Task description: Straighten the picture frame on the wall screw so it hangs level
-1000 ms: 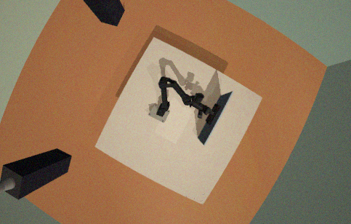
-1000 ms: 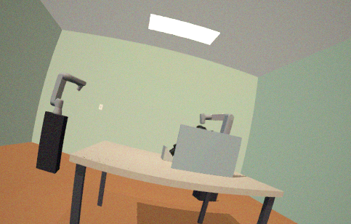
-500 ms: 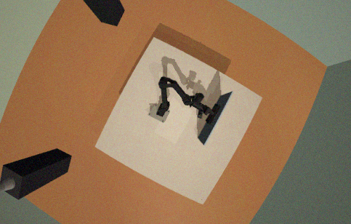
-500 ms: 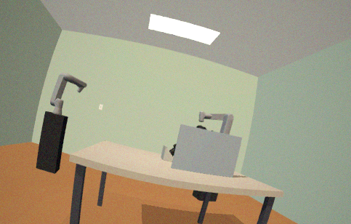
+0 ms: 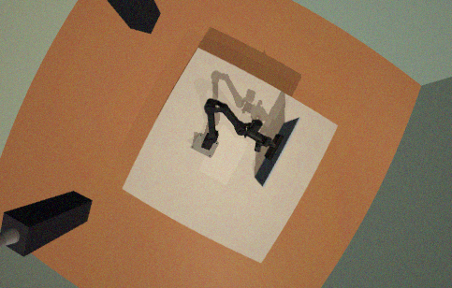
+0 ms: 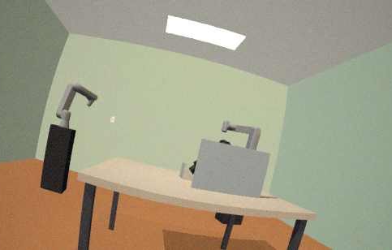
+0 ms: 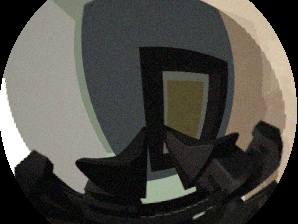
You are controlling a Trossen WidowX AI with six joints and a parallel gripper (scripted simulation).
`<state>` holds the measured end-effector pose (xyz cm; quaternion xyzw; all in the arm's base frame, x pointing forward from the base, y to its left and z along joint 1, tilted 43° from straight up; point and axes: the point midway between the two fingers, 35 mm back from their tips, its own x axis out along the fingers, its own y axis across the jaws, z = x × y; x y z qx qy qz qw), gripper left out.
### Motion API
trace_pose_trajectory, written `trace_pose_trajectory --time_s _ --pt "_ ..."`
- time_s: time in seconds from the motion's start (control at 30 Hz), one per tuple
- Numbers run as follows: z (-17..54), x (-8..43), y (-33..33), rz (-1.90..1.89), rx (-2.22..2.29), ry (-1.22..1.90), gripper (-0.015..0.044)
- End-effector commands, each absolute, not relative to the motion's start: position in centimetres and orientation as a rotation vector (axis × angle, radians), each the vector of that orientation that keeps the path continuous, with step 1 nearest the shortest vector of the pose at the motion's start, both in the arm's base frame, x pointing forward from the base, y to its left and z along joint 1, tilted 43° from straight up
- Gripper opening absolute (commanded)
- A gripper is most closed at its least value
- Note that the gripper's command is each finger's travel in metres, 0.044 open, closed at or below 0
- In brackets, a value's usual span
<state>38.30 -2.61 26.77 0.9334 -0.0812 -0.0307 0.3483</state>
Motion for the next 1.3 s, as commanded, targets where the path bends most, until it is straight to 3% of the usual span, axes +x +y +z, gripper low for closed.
trace_pose_trajectory --time_s 0.0,0.53,0.87,1.03,1.27 --pt "26.7 38.3 -2.6 -0.081 2.395 -0.211 0.0" --pt "26.6 38.3 -2.4 -0.089 2.314 -0.204 0.0" --pt "26.7 38.3 -2.5 -0.089 2.326 -0.203 0.026" --pt "26.8 37.7 -2.3 -0.088 2.336 -0.205 0.026" --pt "27.1 31.4 -0.9 -0.081 2.438 -0.219 0.026"
